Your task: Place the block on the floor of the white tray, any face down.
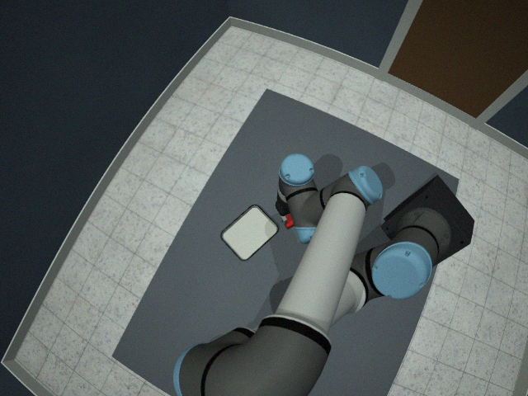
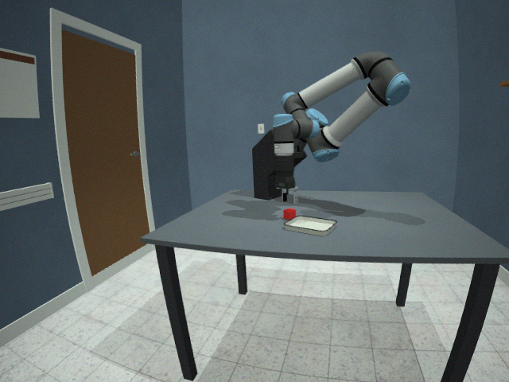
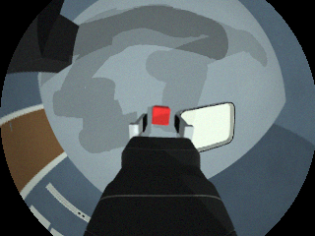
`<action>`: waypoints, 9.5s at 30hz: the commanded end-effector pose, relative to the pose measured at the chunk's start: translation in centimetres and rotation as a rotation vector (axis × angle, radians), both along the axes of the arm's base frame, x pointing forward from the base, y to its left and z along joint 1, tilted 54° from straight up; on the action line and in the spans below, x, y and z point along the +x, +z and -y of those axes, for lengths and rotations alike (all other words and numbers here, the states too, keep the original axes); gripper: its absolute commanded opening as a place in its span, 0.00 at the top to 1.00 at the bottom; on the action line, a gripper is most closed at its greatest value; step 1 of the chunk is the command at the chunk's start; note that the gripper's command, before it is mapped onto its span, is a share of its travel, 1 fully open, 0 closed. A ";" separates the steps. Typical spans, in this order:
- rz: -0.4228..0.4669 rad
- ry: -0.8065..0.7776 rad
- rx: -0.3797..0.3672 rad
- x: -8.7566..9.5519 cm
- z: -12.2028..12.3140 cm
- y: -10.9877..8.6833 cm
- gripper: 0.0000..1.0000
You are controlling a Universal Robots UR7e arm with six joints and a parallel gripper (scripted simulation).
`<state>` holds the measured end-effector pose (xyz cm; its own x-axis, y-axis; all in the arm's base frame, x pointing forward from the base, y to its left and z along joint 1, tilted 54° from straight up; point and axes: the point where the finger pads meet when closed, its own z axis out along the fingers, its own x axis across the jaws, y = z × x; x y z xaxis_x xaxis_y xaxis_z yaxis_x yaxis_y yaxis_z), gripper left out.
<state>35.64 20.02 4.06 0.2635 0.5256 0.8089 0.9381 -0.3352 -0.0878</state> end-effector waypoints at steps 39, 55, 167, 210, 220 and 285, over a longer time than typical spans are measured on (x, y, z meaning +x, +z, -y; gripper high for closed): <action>1.070 0.795 -0.308 0.1 -0.1 -0.2 0.00; 1.187 0.882 -0.342 0.2 -0.2 -0.1 0.00; 1.188 0.882 -0.341 1.6 -4.9 -3.7 1.00; 1.188 0.882 -0.342 1.1 -3.2 -2.3 1.00; 1.188 0.882 -0.342 0.6 -1.7 -1.2 1.00; 1.188 0.882 -0.341 7.0 -6.0 10.7 1.00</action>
